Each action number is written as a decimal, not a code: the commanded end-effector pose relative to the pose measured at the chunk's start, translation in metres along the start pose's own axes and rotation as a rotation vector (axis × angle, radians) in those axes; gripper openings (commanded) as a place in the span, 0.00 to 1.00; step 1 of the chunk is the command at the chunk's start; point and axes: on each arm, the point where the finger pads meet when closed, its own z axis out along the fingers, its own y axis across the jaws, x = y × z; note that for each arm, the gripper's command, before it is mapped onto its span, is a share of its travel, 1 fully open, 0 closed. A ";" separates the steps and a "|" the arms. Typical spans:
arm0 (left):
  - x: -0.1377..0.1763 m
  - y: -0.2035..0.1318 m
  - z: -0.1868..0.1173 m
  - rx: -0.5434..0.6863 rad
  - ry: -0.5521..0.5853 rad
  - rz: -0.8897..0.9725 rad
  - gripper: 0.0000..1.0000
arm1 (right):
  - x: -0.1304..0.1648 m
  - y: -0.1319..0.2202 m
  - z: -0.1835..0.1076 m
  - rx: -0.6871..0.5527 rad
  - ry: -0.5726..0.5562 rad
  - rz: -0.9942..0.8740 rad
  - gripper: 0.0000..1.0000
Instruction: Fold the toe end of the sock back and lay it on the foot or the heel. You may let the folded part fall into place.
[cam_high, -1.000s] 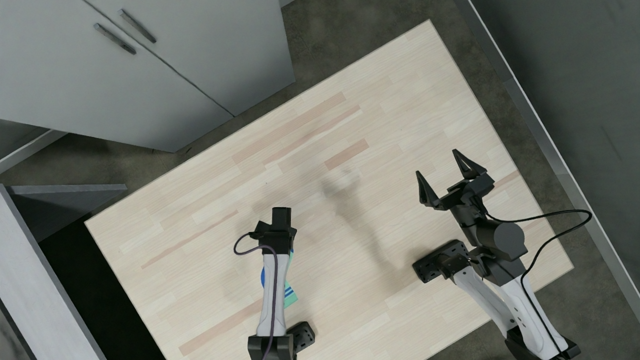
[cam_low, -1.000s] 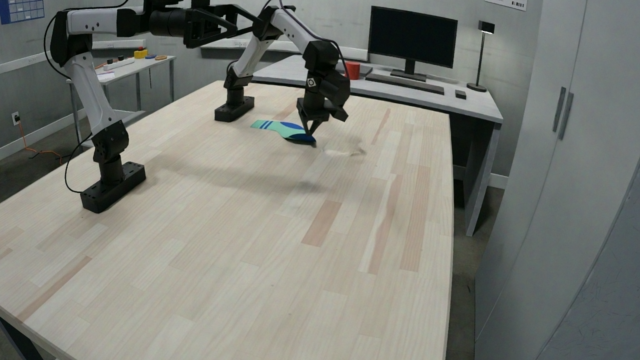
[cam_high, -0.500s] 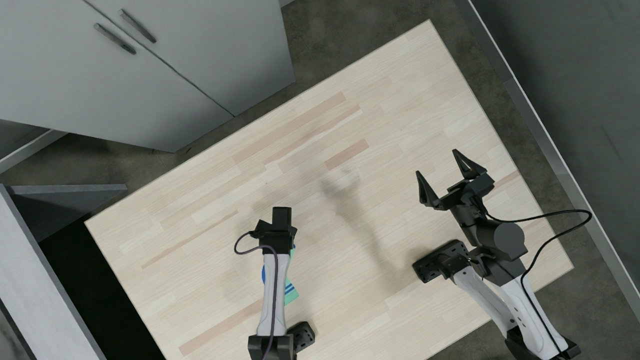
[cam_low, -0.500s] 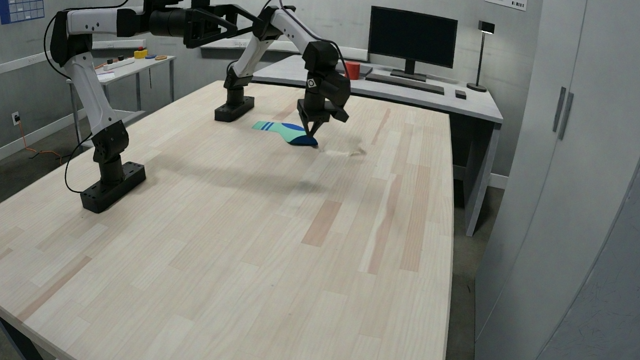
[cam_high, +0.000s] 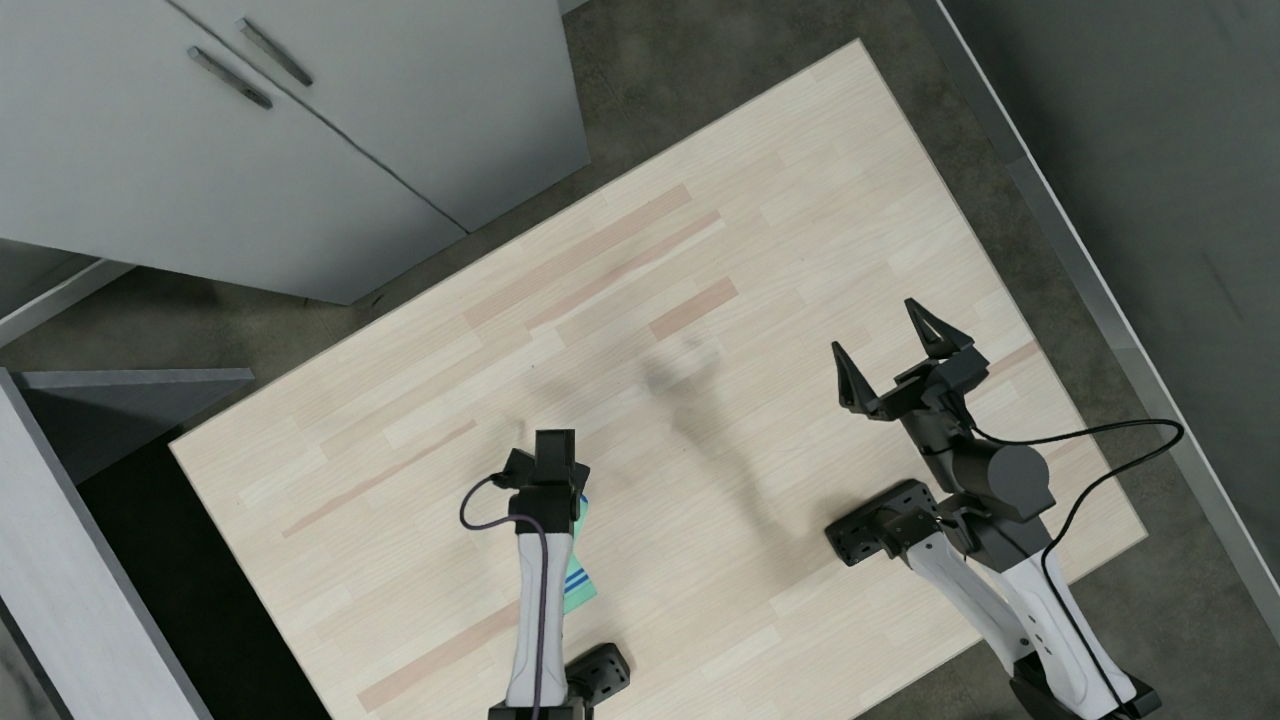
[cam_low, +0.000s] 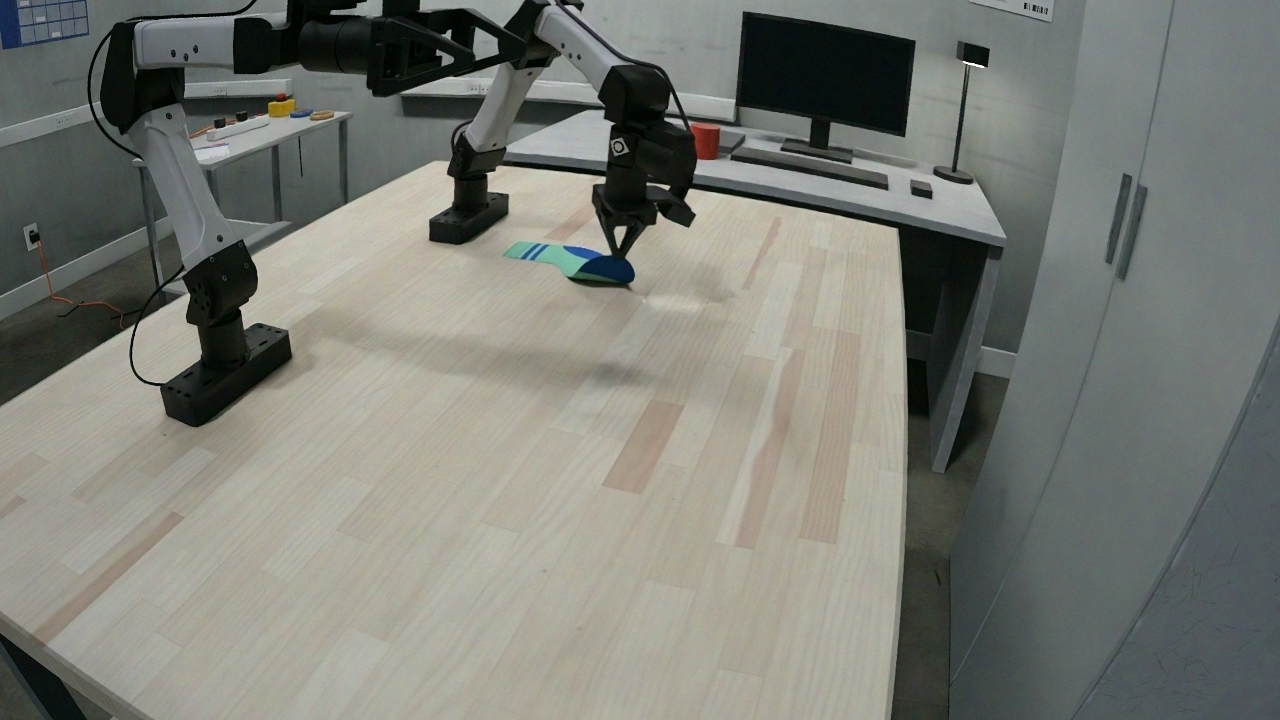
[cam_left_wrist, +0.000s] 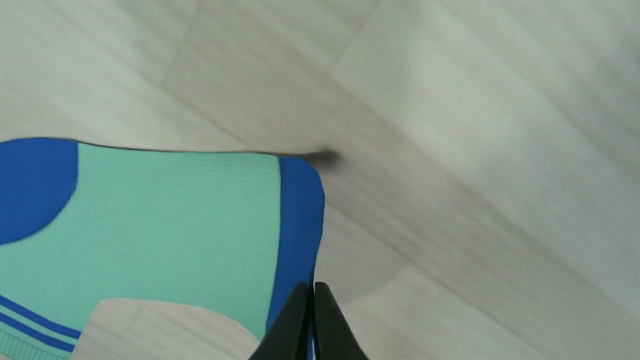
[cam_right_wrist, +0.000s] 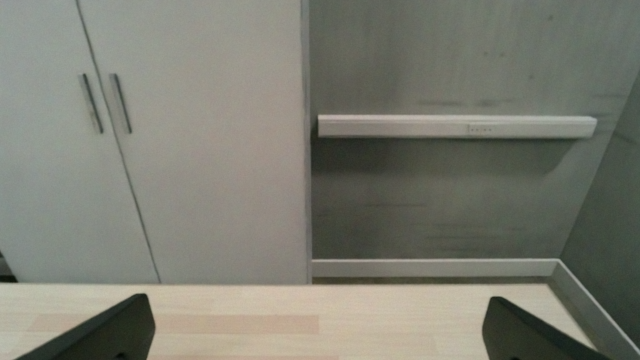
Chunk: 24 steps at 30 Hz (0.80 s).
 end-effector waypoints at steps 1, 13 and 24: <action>-0.001 -0.009 -0.013 0.060 -0.015 0.008 0.03 | -0.014 0.001 -0.004 -0.003 -0.036 -0.005 1.00; -0.003 0.010 -0.028 0.149 -0.023 -0.004 0.03 | -0.014 0.001 -0.004 -0.003 -0.036 -0.005 1.00; 0.005 0.018 -0.029 0.240 -0.021 0.008 0.03 | -0.014 0.001 -0.004 -0.003 -0.036 -0.005 1.00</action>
